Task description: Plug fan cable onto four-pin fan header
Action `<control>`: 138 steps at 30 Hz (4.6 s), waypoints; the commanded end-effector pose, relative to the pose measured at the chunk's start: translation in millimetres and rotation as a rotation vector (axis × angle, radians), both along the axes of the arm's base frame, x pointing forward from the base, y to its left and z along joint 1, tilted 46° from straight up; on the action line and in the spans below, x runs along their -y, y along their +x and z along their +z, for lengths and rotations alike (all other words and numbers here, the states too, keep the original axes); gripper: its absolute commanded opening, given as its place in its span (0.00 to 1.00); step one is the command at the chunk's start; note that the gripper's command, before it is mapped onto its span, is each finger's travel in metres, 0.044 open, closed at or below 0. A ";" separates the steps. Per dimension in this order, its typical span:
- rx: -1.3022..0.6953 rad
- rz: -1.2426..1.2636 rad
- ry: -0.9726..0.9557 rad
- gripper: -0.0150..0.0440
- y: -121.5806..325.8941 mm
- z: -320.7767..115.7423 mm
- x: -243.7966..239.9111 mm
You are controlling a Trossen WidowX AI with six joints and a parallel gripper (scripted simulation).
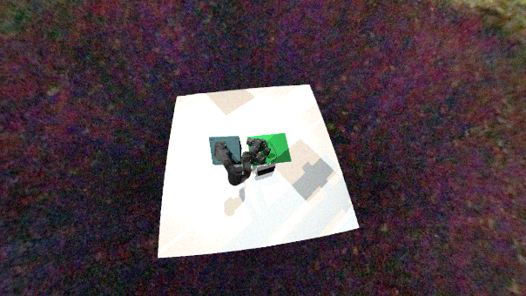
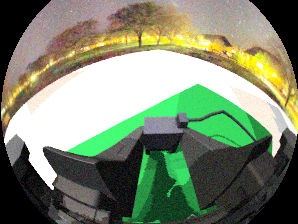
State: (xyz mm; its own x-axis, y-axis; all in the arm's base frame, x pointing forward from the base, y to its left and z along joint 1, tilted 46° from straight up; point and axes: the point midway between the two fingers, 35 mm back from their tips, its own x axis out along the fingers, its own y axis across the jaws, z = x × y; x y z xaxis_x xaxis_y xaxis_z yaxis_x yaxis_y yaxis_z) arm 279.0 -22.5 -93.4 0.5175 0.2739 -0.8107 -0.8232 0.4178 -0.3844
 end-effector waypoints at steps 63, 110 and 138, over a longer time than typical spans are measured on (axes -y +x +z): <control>0.001 0.001 0.000 0.60 0.3 0.1 0.1; -0.496 -0.260 -0.249 0.60 5.6 -34.7 -23.1; -0.594 -0.438 -0.681 0.60 10.6 -8.5 -45.4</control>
